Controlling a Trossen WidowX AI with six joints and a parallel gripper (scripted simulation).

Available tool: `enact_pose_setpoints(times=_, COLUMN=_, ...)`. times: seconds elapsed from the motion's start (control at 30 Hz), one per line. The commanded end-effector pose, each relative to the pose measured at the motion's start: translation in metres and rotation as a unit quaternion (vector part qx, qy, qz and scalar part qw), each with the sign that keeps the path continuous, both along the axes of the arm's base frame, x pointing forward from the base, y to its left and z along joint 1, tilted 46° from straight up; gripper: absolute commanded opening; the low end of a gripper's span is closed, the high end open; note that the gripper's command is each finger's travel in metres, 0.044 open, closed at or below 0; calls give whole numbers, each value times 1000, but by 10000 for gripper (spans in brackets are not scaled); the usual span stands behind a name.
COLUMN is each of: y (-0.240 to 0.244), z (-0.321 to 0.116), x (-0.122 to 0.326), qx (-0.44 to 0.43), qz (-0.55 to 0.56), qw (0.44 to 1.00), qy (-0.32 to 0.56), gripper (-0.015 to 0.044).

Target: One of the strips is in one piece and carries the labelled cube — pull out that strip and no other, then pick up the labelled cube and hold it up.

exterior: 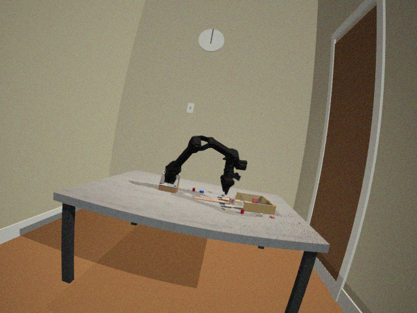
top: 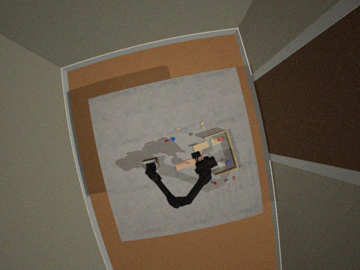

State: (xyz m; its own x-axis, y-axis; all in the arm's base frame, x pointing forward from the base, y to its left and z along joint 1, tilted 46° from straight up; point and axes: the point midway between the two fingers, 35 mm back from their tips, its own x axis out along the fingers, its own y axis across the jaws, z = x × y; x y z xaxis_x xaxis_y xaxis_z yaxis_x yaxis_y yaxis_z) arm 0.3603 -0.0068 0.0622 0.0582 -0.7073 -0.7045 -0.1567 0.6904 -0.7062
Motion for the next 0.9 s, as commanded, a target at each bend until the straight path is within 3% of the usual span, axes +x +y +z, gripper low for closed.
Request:
enact_pose_setpoints(times=0.0, y=3, z=1, x=15, qx=-2, qz=3, qw=1000, qy=2, gripper=440)
enact_pose_setpoints(times=0.4, y=9, z=4, x=52, qx=-2, qz=3, qw=1000, qy=1, gripper=440)
enact_pose_setpoints(times=0.63, y=3, z=-3, x=53, qx=-2, qz=3, qw=1000, qy=0, gripper=256)
enact_pose_setpoints(times=0.87, y=-5, z=-11, x=54, qx=-2, qz=3, qw=1000, qy=0, gripper=250)
